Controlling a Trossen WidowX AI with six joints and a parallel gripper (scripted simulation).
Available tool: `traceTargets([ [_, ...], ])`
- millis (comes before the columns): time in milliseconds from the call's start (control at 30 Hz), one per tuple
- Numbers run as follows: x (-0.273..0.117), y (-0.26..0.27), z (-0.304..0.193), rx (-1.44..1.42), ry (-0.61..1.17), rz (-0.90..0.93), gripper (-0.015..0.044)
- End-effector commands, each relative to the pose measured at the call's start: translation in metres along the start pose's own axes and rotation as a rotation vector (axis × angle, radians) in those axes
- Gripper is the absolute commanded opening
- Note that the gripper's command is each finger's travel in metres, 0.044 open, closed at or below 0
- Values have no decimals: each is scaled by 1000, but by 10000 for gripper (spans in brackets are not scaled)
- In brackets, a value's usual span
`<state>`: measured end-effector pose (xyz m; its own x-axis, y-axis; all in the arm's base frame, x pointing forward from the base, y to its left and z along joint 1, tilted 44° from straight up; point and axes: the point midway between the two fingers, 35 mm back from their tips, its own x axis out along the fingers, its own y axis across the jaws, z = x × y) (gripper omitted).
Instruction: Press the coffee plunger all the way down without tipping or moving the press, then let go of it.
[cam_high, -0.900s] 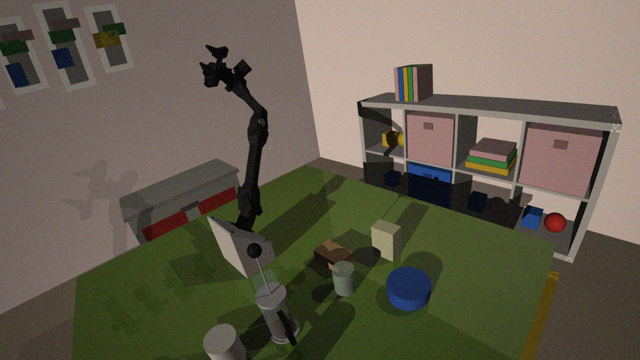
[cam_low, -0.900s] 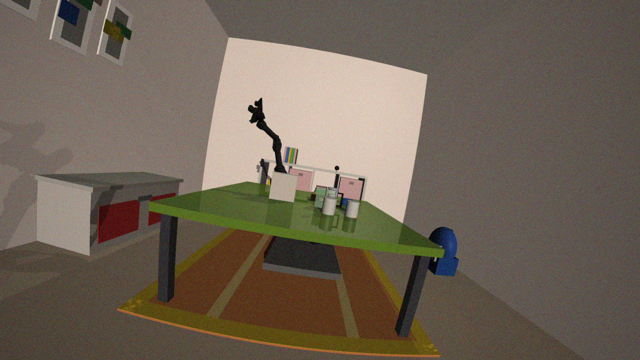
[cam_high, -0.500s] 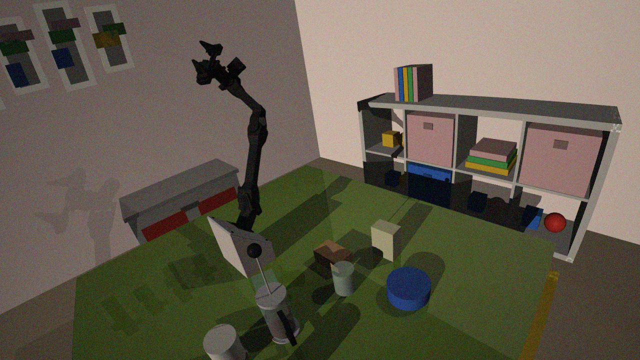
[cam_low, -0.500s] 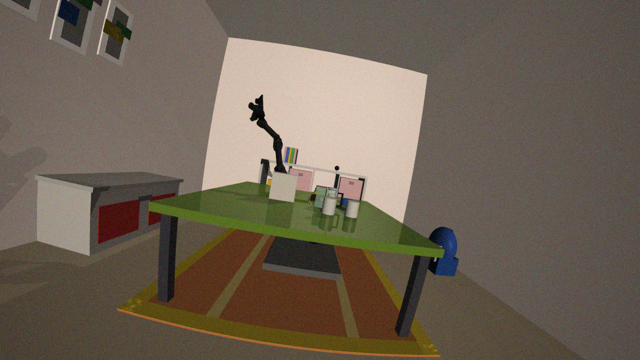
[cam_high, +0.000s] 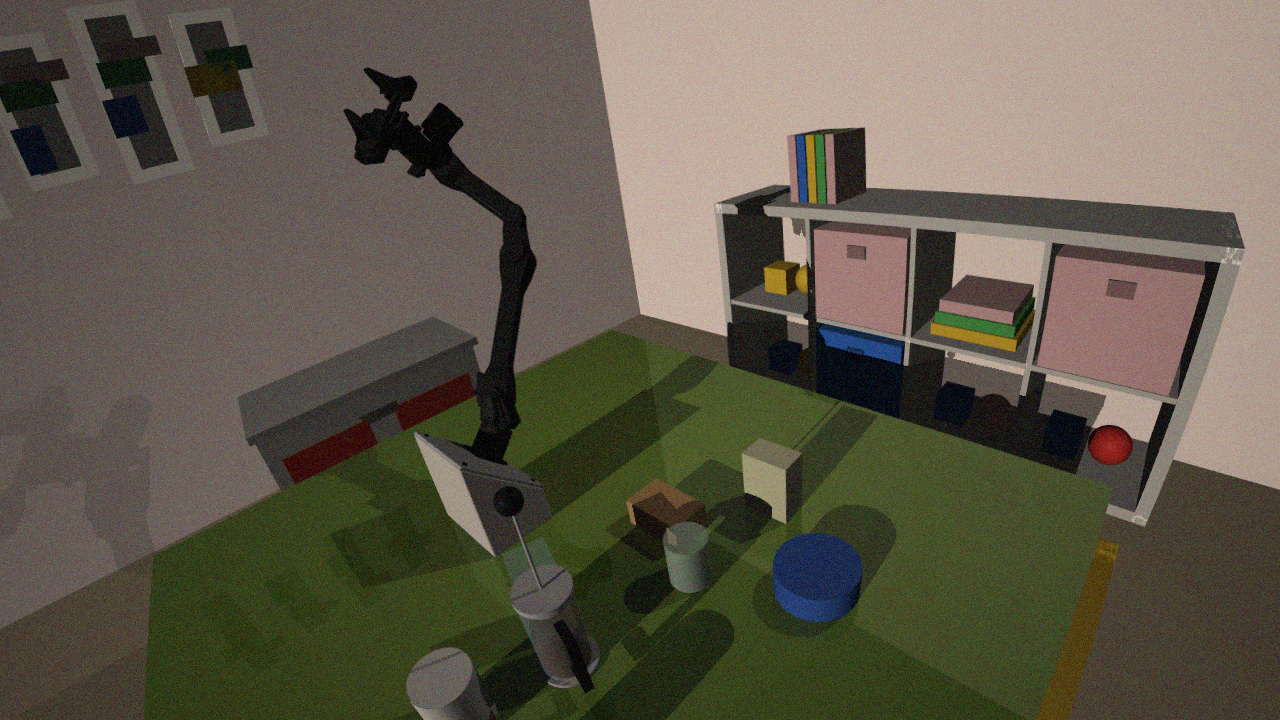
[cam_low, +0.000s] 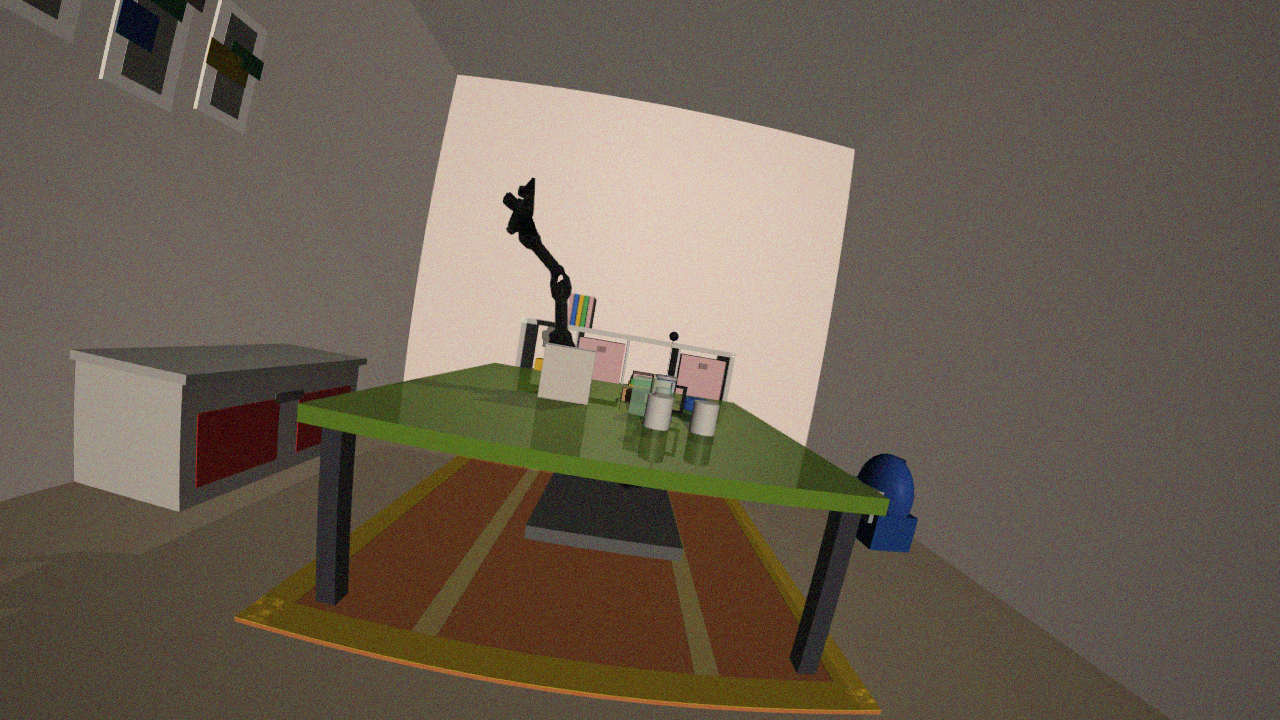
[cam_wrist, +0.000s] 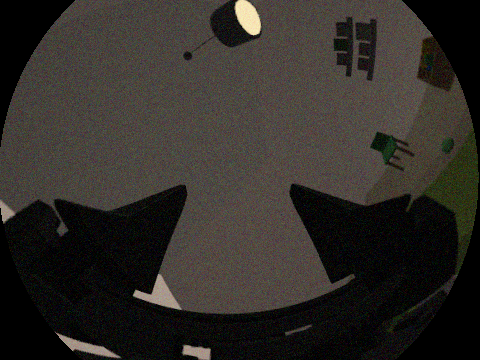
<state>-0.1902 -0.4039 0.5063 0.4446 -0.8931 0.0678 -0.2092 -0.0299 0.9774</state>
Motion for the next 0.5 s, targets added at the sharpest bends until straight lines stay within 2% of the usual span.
traceTargets([
  [0, 33, -28, -10, -35, 46, -35, 440],
  [167, 85, -80, -43, -99, 163, -105, 440],
  [467, 157, -185, -135, -301, 419, -222, 440],
])
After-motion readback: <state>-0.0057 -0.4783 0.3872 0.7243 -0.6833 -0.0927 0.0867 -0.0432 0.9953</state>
